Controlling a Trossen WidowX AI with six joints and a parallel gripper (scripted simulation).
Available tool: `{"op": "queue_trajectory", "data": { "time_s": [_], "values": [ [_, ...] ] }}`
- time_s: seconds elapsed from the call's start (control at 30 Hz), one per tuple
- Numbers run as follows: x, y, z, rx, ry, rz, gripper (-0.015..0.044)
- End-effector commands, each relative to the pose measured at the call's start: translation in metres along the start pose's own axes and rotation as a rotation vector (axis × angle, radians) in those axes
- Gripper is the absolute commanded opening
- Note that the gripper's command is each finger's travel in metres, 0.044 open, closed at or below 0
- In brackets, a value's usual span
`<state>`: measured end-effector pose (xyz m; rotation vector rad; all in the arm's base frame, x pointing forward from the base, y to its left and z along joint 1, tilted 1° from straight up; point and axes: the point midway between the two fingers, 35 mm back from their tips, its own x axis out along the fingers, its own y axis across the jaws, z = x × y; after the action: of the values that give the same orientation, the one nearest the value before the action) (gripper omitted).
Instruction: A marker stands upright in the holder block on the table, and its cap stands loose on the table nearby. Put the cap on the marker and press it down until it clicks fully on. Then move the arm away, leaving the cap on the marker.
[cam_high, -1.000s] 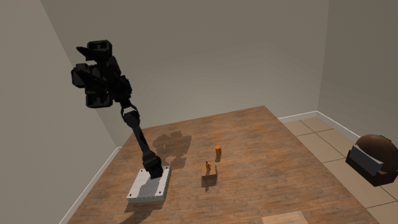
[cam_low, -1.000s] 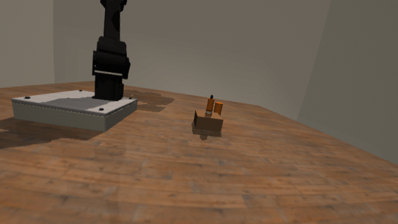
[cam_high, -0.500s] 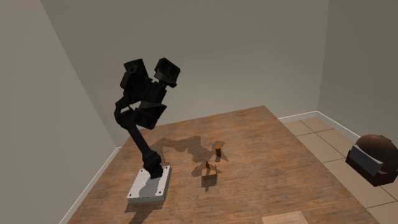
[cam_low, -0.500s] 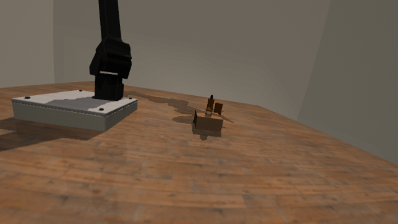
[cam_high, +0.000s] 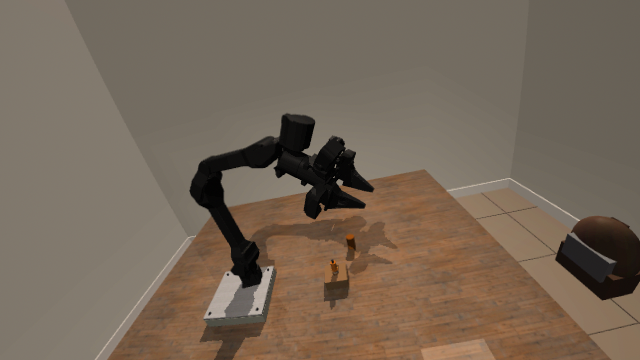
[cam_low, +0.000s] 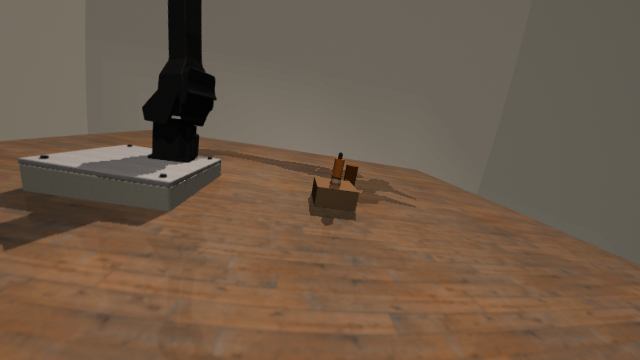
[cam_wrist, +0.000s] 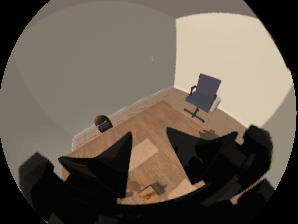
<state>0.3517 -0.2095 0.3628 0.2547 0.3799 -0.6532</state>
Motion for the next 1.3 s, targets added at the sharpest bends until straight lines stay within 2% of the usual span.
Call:
{"op": "queue_trajectory", "data": {
  "time_s": [0.0,0.27,0.6,0.97,1.13,1.27],
  "values": [
    [0.021,0.051,-0.054,-0.284,0.206,0.123,0.0252],
    [0.021,0.129,-0.162,-0.818,0.531,0.401,0.0252],
    [-0.032,0.190,-0.293,-1.509,0.870,0.872,0.0252],
    [-0.031,0.195,-0.295,-1.524,0.877,0.884,0.0252],
    [-0.016,0.193,-0.324,-1.524,0.877,0.884,0.0252],
    [-0.015,0.192,-0.326,-1.524,0.877,0.884,0.0252]
  ]
}}
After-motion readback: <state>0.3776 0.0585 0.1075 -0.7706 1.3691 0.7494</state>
